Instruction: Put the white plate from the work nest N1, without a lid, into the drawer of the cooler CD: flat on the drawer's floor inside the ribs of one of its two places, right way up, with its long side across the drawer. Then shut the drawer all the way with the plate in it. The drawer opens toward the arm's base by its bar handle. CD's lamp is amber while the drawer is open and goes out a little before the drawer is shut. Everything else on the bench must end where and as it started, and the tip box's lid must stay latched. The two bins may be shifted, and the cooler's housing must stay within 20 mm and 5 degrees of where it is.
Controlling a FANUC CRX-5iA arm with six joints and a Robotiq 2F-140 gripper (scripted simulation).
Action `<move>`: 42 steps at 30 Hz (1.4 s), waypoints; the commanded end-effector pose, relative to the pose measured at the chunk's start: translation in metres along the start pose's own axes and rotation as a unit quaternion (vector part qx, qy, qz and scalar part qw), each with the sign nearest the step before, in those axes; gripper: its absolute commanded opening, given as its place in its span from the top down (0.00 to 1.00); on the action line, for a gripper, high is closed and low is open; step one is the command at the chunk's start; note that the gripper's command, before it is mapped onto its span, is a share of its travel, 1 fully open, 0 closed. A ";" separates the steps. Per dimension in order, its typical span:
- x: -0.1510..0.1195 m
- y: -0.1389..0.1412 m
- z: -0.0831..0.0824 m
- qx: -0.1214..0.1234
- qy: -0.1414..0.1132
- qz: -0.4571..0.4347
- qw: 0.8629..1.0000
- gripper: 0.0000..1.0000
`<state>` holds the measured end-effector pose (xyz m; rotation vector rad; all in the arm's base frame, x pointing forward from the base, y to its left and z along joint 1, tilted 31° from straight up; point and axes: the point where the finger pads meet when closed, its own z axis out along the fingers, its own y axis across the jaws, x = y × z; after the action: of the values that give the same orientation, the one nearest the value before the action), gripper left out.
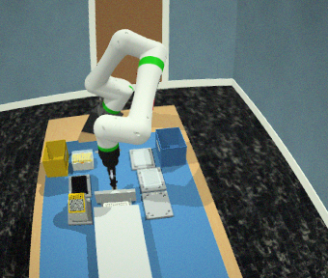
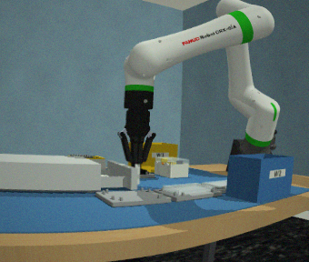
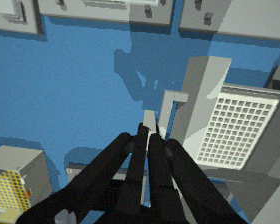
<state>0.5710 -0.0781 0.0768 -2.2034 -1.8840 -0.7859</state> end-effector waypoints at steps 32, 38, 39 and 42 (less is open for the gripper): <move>0.000 0.038 0.000 0.000 0.000 0.000 1.000 1.00; 0.000 0.045 0.000 0.000 0.000 0.000 1.000 1.00; 0.000 0.046 0.000 0.000 0.000 0.000 1.000 1.00; 0.000 0.048 0.000 0.000 0.000 0.000 1.000 1.00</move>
<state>0.6158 -0.0879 0.0875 -2.2035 -1.8841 -0.7861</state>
